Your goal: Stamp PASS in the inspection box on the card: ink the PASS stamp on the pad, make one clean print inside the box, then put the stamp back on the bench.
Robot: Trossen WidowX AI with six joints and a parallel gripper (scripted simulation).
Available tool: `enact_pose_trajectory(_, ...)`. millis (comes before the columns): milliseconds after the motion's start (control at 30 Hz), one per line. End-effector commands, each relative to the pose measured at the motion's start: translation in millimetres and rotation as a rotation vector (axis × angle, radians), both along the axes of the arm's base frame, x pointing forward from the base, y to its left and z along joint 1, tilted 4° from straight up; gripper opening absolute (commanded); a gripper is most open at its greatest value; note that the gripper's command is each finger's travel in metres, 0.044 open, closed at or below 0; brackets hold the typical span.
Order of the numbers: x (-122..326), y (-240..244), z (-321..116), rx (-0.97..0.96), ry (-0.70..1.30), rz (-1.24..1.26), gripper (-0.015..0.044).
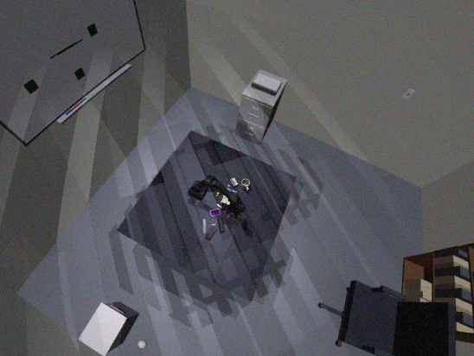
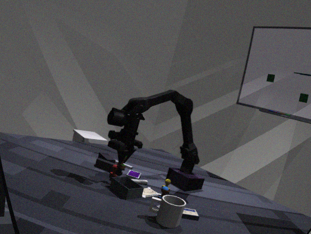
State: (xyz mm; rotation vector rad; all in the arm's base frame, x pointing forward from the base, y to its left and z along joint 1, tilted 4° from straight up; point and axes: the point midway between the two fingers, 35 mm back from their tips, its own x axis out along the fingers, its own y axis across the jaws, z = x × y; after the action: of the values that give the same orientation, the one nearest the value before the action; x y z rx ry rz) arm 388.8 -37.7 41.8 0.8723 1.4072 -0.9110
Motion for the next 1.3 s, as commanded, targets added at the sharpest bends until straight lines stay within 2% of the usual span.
enact_pose_trajectory(0,-4,-4,3,0.000,-0.003,0.001,0.0000)
enact_pose_trajectory(967,-127,-62,8,-0.004,0.006,0.001,0.0000)
enact_pose_trajectory(1267,-130,-63,5,-0.004,0.006,0.000,0.0000)
